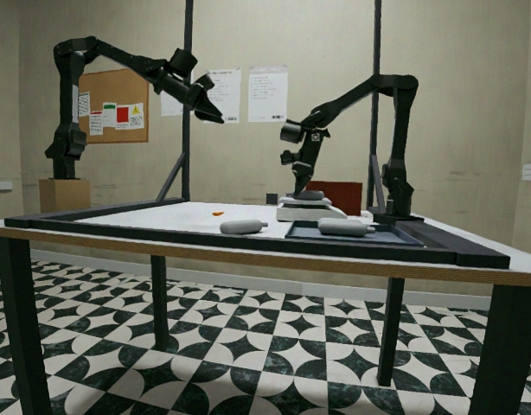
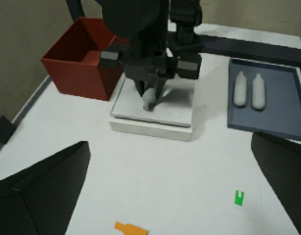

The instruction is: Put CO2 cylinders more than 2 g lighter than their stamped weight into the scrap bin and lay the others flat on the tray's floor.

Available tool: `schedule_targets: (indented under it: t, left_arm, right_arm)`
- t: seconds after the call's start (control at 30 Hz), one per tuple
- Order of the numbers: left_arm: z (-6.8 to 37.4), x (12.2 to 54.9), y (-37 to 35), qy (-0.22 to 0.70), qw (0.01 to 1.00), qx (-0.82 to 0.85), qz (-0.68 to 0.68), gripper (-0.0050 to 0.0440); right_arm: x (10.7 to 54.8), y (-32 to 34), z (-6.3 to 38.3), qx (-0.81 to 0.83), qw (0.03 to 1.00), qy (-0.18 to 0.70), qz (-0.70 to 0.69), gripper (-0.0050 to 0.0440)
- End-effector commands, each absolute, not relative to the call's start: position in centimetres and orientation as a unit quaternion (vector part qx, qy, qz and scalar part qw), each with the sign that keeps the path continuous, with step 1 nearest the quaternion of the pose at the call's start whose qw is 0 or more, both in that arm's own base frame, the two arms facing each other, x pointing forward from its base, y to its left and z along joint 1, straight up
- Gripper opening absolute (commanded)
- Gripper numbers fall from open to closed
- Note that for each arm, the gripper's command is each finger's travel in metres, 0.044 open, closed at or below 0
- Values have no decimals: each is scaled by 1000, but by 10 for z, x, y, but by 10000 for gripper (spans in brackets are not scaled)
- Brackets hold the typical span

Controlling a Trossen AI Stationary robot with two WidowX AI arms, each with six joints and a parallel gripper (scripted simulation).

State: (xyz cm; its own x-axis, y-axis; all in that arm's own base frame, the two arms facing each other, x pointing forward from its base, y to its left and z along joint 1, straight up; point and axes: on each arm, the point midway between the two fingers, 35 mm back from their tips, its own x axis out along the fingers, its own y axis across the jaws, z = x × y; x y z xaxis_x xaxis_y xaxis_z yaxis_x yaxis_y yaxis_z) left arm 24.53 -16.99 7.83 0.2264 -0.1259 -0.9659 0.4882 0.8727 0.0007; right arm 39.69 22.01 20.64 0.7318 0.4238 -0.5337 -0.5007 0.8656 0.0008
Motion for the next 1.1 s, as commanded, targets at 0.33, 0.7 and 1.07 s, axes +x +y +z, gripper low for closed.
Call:
schedule_targets:
  t: [0.33,0.7,1.07]
  left_arm:
    - [166,248,-172,572,780,147,-206,-3]
    - [178,242,-181,580,775,149,-202,-42]
    - [181,158,-263,586,772,124,-215,-50]
  right_arm:
    - [396,221,220,-69,932,253,252,440]
    - [401,227,222,-70,931,253,255,440]
    - [440,299,251,-80,920,249,291,440]
